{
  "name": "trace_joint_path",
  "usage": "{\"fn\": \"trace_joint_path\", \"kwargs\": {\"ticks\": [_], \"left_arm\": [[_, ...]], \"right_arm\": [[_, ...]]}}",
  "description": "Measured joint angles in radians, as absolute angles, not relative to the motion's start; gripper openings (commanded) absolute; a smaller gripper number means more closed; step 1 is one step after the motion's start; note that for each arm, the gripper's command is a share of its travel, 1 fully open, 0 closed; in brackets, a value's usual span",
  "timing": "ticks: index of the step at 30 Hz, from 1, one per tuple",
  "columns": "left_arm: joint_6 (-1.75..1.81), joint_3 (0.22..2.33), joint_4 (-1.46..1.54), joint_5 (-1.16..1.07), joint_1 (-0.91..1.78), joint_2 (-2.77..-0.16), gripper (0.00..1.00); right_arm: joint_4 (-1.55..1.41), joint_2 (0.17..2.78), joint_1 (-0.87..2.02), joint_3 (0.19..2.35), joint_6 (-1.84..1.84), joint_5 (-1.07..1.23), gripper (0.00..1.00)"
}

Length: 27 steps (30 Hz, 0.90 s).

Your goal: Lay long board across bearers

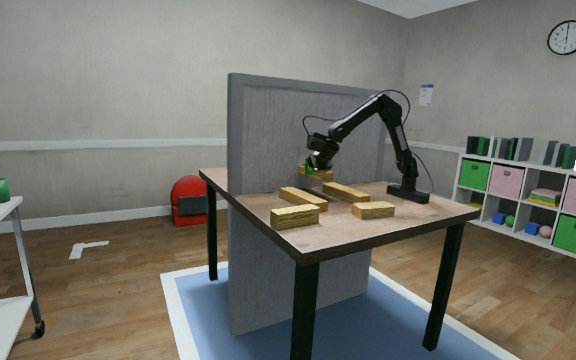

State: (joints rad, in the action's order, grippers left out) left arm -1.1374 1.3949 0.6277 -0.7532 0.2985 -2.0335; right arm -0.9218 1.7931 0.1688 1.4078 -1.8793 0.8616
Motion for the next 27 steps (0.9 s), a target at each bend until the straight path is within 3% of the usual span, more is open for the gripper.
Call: {"fn": "trace_joint_path", "kwargs": {"ticks": [27], "left_arm": [[-1.137, 1.395, 0.628, -0.753, 0.299, -2.033, 0.00]], "right_arm": [[-1.061, 1.788, 0.101, 1.472, -1.791, 0.868, 0.78]]}}
